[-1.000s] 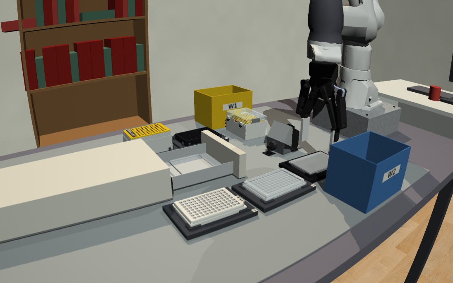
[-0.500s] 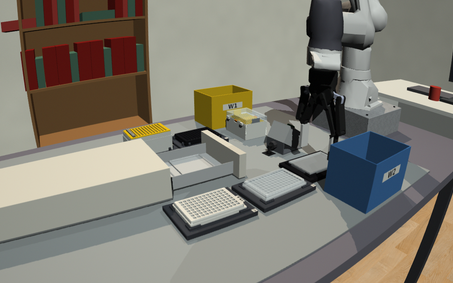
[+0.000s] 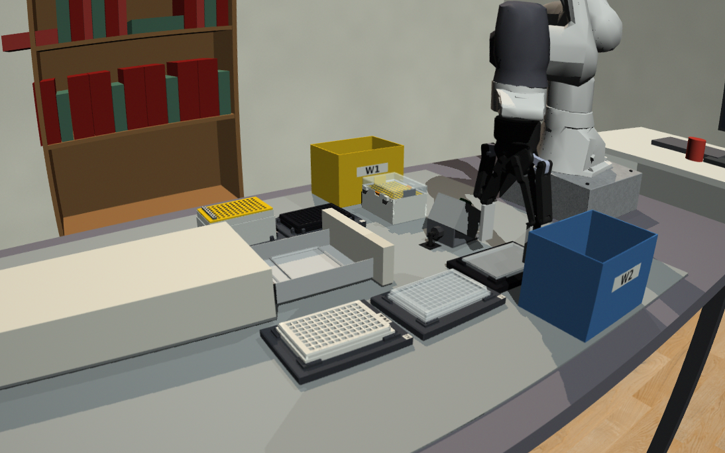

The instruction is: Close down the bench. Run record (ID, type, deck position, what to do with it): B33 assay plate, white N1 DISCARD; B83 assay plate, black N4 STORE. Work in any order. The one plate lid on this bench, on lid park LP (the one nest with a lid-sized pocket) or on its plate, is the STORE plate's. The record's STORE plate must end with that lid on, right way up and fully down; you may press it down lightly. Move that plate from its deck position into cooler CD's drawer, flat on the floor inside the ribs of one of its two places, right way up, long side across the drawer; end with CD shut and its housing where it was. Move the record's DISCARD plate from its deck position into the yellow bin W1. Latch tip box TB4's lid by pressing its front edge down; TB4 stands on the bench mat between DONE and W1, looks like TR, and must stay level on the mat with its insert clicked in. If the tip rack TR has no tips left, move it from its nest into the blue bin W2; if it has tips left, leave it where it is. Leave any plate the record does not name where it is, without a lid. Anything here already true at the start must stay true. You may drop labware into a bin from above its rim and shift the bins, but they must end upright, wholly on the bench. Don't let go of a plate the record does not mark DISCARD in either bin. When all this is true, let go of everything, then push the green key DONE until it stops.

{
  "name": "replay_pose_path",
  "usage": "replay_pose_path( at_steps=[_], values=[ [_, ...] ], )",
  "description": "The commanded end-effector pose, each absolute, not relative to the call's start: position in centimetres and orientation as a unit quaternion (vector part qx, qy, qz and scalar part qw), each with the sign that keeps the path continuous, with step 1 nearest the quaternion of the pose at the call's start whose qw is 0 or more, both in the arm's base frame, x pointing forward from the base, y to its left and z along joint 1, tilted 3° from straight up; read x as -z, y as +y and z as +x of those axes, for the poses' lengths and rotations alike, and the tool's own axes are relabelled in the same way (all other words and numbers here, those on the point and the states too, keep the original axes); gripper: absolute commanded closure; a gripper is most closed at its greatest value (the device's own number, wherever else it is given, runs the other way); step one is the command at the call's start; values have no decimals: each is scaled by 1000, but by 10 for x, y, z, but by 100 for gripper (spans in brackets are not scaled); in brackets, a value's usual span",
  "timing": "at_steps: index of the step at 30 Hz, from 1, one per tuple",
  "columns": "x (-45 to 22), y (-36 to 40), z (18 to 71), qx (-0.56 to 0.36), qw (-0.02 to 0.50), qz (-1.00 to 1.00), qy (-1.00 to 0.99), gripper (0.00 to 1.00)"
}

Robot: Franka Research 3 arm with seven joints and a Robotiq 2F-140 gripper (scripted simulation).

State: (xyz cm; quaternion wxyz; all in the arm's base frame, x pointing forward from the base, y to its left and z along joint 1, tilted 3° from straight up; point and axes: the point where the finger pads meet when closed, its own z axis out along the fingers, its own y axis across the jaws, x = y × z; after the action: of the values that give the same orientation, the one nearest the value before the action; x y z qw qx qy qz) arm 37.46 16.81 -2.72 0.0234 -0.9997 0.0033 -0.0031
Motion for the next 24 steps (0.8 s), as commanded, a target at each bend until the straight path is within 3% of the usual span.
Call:
replay_pose_path(
  at_steps=[1, 24],
  values=[
    [27, 170, 377, 6, 26, -1000, 11, 34],
    [37, 170, 377, 6, 26, -1000, 11, 34]
  ],
)
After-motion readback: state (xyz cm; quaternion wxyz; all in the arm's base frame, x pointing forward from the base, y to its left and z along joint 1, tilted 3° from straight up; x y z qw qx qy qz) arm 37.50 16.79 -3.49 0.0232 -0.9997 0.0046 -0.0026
